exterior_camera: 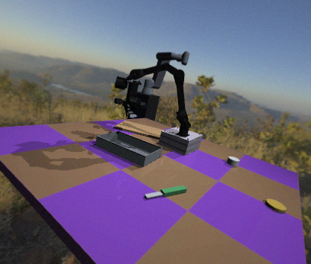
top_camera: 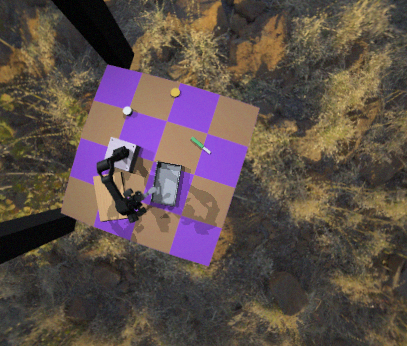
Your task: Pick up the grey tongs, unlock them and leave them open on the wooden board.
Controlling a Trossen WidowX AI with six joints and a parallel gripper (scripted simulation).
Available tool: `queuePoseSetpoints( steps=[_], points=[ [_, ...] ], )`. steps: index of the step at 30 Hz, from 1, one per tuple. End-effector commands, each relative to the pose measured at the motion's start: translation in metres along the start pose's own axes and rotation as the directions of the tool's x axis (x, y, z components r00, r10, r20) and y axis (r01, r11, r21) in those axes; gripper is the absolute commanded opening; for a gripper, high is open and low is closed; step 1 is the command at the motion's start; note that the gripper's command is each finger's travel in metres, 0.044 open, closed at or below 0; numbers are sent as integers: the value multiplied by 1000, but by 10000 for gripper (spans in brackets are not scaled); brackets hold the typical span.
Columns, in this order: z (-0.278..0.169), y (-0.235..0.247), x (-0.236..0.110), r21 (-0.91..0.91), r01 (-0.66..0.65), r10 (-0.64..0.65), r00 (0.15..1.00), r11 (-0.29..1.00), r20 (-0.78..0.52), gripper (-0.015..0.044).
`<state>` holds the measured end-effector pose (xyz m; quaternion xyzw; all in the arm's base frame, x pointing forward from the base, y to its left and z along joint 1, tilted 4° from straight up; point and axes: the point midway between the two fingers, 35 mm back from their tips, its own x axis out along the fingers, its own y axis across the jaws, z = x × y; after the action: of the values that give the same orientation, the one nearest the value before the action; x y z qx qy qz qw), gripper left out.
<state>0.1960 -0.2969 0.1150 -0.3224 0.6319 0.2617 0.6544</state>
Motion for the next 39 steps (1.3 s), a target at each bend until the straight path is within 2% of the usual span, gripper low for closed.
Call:
queuePoseSetpoints(
  steps=[1,7,15,21,27,39],
  points=[
    [-20,3,-8,-89,8,-8,1000,996,3,-150],
    [-45,11,-15,-194,9,-9,1000,981,2,-150],
    [-47,12,-15,-158,9,-8,1000,987,2,-150],
    [-56,15,-15,58,8,-8,1000,998,1,-150],
    [-67,20,-15,293,6,-6,1000,956,-1,-150],
    [-86,29,-14,700,4,-5,1000,714,-2,-150]
  ],
)
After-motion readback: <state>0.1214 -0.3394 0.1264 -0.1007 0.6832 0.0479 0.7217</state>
